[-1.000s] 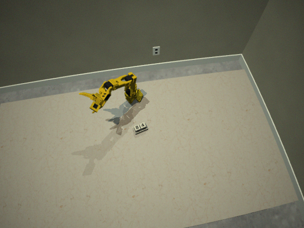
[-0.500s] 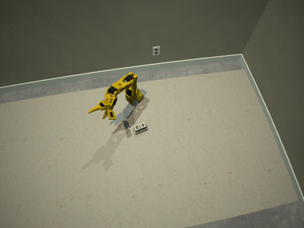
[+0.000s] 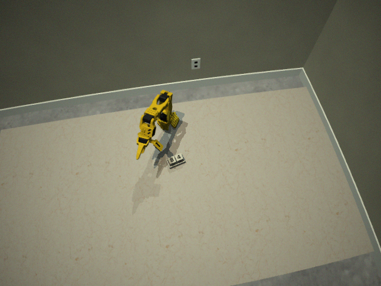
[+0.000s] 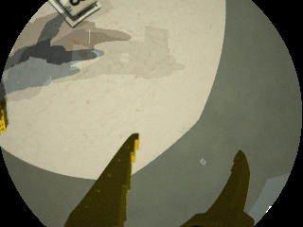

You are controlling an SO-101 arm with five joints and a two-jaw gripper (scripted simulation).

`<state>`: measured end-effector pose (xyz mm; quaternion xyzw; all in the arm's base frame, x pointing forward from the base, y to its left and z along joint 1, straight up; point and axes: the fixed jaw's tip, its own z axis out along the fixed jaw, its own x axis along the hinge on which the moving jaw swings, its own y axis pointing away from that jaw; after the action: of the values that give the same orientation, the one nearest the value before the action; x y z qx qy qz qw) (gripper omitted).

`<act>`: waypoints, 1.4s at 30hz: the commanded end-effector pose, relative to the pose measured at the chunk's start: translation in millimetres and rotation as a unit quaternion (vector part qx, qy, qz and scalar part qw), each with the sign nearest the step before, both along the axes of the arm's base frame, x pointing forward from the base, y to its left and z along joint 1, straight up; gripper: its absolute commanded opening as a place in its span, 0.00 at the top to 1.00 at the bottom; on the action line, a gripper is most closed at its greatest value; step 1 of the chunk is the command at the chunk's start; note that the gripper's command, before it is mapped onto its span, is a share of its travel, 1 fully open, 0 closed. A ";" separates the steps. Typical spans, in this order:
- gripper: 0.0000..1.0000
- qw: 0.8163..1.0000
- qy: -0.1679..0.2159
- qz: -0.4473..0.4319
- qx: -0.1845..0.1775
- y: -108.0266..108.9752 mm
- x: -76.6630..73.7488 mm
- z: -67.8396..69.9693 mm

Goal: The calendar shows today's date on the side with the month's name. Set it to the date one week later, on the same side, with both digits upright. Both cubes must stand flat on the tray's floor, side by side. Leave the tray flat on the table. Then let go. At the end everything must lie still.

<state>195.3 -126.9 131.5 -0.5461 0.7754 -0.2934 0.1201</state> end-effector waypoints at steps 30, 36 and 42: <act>0.61 0.748 0.192 0.603 -0.201 84.7 -8.3 -42.1; 0.64 0.674 0.205 0.674 -0.222 95.7 -12.8 -49.0; 0.66 0.608 0.212 0.727 -0.238 104.3 -17.0 -54.4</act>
<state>178.2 -27.4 72.7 -0.9860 0.0756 -0.1486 -0.0052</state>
